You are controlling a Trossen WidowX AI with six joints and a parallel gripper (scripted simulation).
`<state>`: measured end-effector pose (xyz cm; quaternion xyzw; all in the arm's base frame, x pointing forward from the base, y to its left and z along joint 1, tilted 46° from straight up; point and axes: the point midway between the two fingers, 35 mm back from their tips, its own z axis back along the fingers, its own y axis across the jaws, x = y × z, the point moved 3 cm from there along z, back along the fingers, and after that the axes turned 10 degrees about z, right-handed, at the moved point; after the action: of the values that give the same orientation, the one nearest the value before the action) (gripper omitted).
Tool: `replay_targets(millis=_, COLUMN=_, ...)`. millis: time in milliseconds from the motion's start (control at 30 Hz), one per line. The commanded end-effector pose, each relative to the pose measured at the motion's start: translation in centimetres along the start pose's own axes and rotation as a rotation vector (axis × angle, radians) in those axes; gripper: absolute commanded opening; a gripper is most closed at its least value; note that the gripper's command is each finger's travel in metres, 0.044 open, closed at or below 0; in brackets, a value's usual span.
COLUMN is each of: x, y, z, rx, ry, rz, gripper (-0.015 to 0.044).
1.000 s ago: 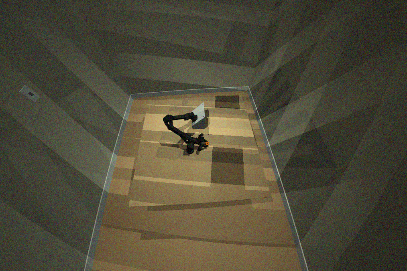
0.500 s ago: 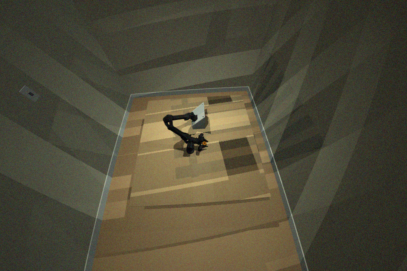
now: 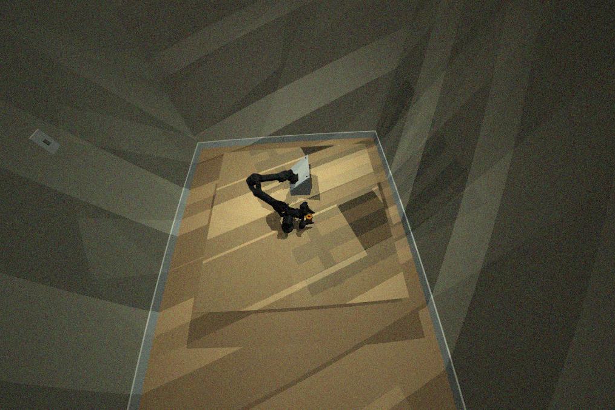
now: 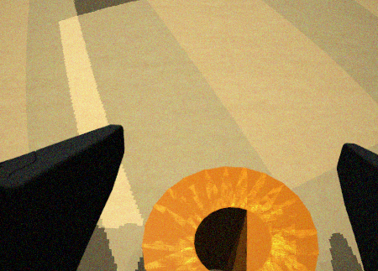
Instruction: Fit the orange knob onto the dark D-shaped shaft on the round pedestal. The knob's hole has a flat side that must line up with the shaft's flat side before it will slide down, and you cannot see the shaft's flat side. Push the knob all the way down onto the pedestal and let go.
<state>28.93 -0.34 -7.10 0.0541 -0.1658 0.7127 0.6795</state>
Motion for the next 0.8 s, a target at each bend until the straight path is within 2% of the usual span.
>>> replay_targets(millis=0, x=0.0, y=0.0, z=0.0, rx=-0.001, ry=-0.003, rz=-0.001, gripper=0.044)
replay_targets(millis=267, x=0.2, y=-0.1, z=0.1, rx=-0.001, ry=-0.003, rz=-0.001, gripper=0.044)
replay_targets(millis=467, x=7.0, y=-1.3, z=3.3, rx=-0.002, ry=-0.003, rz=0.0, gripper=0.044)
replay_targets(millis=633, x=7.2, y=-1.3, z=3.5, rx=-0.002, ry=-0.003, rz=0.0, gripper=0.044)
replay_targets(millis=700, x=7.3, y=-1.3, z=3.1, rx=0.036, ry=0.045, rz=-0.022, gripper=0.044)
replay_targets(millis=767, x=7.5, y=-1.0, z=2.4, rx=0.132, ry=0.193, rz=-0.072, gripper=0.044)
